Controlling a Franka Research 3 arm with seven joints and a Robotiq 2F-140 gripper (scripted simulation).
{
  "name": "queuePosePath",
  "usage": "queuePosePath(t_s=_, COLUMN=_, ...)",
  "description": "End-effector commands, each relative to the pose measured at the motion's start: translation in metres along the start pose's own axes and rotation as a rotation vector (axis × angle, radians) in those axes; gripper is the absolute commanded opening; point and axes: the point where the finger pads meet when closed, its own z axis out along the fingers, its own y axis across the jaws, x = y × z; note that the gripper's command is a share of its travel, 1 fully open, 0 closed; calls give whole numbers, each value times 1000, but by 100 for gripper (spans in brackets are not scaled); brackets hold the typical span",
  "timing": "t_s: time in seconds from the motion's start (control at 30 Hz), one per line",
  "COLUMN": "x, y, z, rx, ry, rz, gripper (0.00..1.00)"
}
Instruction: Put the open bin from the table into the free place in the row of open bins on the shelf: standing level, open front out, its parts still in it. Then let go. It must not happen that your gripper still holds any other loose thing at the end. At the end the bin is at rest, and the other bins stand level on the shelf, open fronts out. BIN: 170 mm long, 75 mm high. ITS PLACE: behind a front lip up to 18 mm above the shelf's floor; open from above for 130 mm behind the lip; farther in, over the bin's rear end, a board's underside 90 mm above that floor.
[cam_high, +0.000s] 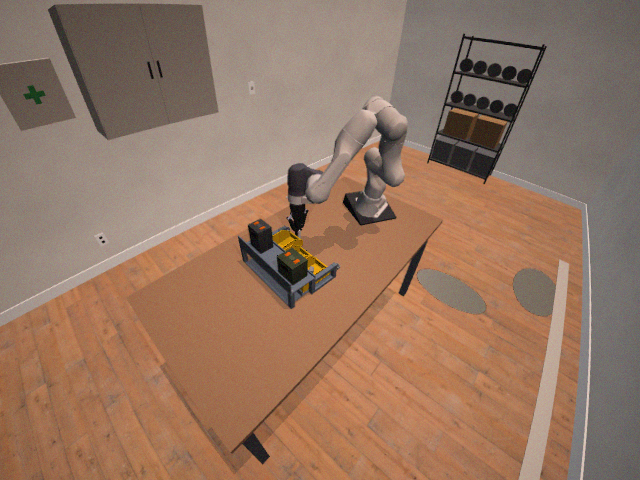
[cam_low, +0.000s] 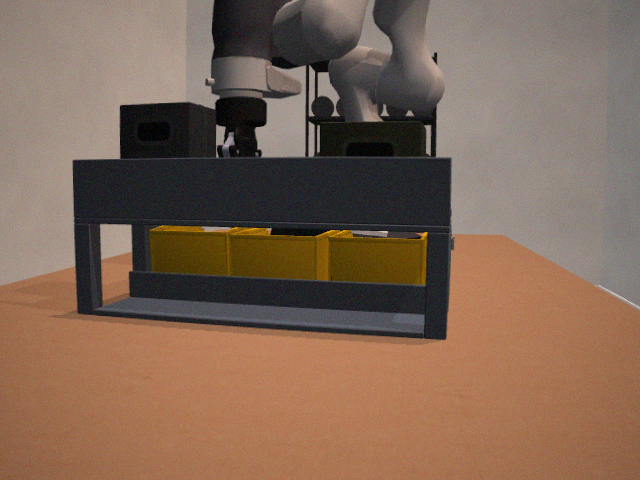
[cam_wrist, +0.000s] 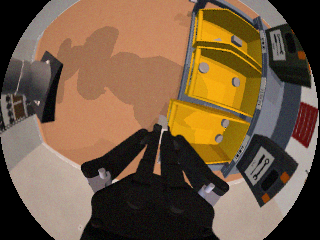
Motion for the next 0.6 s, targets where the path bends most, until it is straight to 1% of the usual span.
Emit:
queuePosePath(t_s=0.0, x=1, y=1, z=1, rx=4, ry=1, rz=7, gripper=0)
queuePosePath(t_s=0.57, x=1, y=12, z=1, rx=4, ry=1, rz=7, gripper=0)
